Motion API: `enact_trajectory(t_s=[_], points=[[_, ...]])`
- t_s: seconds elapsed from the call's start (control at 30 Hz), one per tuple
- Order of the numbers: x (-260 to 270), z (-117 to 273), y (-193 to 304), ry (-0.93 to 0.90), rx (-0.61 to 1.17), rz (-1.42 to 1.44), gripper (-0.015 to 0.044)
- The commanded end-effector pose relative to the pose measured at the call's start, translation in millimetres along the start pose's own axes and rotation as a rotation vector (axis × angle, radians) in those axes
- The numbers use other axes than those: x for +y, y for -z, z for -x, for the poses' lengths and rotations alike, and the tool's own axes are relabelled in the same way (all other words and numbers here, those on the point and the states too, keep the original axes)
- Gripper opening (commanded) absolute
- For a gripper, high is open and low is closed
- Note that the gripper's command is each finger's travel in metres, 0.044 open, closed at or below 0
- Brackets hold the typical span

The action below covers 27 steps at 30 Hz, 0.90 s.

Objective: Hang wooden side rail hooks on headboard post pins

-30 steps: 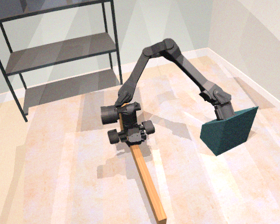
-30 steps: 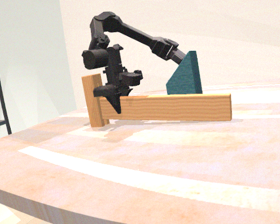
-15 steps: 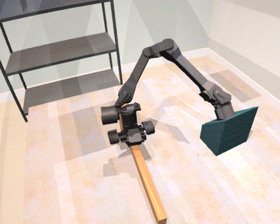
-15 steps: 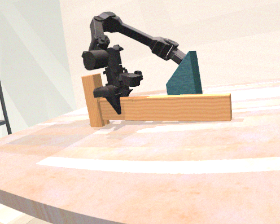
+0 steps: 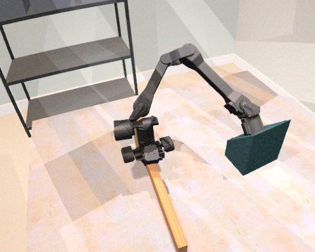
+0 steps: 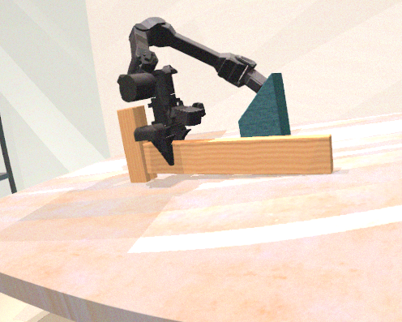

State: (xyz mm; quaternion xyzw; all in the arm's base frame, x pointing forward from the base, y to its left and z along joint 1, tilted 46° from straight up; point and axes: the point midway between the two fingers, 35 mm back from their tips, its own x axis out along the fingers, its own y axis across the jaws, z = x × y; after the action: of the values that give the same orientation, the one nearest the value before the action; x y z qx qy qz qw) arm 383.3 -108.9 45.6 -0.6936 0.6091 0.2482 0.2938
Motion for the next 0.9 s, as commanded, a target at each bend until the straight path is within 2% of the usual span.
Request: enact_trajectory(t_s=[0.0,0.87], points=[[-1.7,1.6,0.0,0.009,0.005,-0.001,0.0],[-1.8,-2.8,0.0,0.009,0.005,-0.001,0.0]])
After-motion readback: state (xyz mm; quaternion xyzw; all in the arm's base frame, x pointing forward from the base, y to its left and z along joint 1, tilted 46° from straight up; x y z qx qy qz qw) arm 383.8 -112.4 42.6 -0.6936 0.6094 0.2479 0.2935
